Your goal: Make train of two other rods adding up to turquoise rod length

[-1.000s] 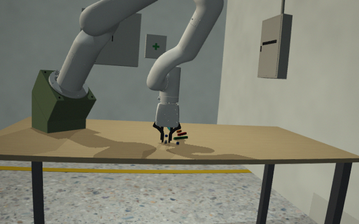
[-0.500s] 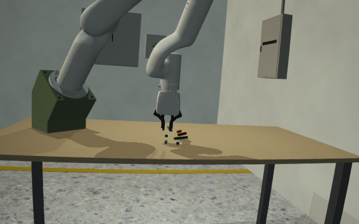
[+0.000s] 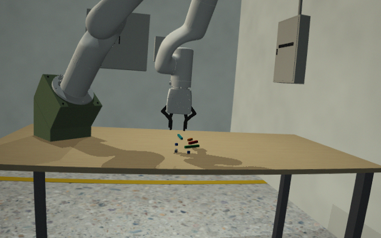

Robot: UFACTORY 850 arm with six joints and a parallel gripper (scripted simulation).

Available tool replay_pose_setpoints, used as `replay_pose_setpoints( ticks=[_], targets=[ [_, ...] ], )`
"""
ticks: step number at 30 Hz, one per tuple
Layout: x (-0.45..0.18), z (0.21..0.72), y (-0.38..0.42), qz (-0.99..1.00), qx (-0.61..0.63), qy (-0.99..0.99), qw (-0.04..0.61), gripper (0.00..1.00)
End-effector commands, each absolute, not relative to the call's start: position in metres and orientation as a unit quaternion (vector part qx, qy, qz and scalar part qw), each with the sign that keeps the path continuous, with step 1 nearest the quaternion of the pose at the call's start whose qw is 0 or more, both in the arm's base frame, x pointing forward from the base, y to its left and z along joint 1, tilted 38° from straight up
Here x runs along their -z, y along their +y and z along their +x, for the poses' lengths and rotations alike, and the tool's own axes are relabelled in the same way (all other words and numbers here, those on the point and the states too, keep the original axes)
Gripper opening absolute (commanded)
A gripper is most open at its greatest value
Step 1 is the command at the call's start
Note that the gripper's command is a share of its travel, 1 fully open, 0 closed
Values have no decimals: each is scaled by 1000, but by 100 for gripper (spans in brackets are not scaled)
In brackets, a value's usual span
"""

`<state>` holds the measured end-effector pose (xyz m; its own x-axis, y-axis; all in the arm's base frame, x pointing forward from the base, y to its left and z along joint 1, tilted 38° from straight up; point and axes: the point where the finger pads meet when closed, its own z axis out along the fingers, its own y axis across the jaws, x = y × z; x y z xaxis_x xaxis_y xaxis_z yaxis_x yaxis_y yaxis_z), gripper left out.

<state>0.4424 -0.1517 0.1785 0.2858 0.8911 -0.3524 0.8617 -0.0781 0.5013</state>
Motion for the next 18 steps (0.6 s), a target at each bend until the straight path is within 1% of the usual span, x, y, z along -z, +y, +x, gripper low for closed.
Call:
replay_pose_setpoints(
  ticks=[1, 16, 18],
  targets=[
    [-180, 442, -151, 734, -22, 597, 323, 100],
    [-180, 442, -151, 734, -22, 597, 323, 100],
    [-179, 450, -146, 742, -27, 587, 323, 100]
  ],
)
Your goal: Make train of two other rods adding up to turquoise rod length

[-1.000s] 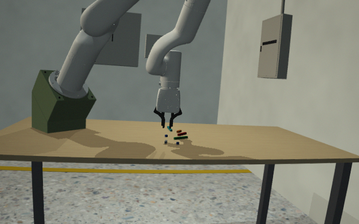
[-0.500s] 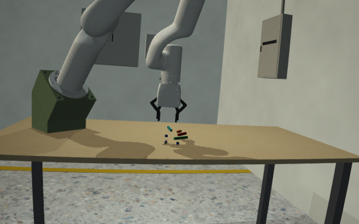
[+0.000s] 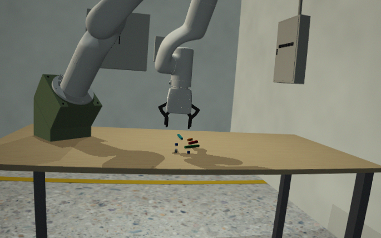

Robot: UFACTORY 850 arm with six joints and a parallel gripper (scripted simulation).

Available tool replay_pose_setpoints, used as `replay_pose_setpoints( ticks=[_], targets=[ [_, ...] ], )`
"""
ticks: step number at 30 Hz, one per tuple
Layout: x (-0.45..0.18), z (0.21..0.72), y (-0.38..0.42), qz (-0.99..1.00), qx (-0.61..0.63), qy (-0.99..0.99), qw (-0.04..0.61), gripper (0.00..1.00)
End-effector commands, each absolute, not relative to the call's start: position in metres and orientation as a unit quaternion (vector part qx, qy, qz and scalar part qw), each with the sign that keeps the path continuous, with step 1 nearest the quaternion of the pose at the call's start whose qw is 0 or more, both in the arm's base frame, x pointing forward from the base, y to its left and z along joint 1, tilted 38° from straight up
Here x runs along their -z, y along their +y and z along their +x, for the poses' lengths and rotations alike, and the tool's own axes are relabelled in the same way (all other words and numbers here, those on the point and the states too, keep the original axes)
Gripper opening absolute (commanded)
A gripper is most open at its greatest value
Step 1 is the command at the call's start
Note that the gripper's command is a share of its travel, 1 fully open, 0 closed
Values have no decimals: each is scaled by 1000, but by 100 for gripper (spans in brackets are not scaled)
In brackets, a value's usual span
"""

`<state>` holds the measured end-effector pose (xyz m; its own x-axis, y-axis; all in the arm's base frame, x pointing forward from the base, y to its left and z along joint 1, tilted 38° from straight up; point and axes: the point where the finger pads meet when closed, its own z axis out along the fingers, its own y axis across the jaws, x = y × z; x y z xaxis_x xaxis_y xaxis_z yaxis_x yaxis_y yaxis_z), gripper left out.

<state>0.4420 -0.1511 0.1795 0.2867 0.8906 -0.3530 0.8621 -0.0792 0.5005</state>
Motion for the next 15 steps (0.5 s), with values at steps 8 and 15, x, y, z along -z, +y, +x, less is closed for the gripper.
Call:
replay_pose_setpoints(
  ticks=[8, 15],
  targets=[
    [-168, 495, -109, 788, -56, 522, 321, 100],
    [-156, 526, -72, 823, -78, 465, 317, 100]
  ],
)
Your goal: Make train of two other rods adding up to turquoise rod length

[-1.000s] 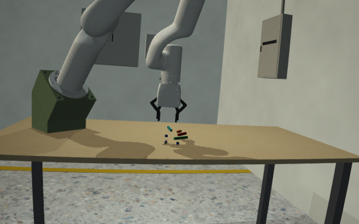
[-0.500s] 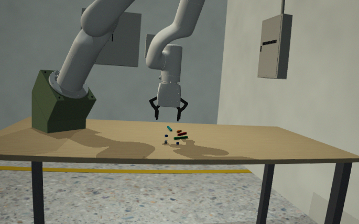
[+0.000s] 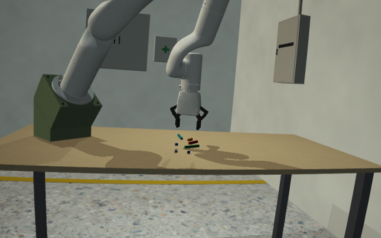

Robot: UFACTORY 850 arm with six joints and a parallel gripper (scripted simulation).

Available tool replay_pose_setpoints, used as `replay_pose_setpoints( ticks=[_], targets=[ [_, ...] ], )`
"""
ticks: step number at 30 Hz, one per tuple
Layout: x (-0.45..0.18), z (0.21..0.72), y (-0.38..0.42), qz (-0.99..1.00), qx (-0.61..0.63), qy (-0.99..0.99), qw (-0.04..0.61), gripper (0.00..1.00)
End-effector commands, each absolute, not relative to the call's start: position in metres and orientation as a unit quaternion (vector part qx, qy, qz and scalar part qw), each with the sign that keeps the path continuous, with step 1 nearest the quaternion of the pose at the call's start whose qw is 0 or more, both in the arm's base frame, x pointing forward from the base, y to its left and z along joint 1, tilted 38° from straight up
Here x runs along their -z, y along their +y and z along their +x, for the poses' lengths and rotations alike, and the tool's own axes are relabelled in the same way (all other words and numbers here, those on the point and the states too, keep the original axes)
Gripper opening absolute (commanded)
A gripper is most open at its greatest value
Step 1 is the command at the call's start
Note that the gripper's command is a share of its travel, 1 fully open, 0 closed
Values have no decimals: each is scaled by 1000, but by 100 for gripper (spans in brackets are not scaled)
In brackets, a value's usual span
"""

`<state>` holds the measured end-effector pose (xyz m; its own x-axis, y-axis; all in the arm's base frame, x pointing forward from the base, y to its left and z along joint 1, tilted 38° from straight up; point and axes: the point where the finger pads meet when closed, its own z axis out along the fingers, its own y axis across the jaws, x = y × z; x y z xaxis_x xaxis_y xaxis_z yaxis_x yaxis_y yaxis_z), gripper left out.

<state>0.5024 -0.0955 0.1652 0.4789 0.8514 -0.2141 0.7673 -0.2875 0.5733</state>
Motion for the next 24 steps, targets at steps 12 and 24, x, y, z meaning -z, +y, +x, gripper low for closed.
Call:
replay_pose_setpoints(
  ticks=[12, 24],
  targets=[
    [-131, 565, -4, 869, -110, 374, 305, 100],
    [-128, 568, 5, 874, -114, 363, 303, 24]
  ],
)
